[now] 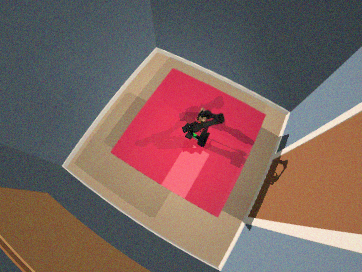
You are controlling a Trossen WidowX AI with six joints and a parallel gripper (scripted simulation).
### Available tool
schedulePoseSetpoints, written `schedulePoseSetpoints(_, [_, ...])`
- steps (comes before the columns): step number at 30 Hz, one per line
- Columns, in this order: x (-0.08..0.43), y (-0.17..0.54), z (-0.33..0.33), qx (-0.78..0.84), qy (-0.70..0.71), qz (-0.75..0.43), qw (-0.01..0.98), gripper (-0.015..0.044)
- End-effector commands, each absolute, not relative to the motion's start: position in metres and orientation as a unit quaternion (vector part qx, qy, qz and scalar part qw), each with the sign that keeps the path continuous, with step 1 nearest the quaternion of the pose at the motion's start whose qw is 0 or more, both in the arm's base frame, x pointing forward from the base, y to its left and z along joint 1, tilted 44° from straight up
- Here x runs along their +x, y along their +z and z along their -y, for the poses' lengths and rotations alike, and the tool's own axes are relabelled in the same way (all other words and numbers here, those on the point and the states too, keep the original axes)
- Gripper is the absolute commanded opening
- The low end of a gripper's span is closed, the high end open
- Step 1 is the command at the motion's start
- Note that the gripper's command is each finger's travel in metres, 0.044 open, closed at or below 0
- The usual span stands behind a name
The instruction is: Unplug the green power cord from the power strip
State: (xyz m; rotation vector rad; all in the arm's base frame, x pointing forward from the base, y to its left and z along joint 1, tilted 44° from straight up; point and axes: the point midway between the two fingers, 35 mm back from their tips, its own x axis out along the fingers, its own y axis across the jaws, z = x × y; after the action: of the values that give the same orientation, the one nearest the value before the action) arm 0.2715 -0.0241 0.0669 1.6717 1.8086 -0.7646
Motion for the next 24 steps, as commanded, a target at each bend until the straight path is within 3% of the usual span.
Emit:
schedulePoseSetpoints(1, [0.271,0.074,0.019,0.625,-0.284,-0.672,0.278,0.016])
schedulePoseSetpoints(24, [0.27,0.075,0.0,0.625,-0.283,-0.672,0.278,0.016])
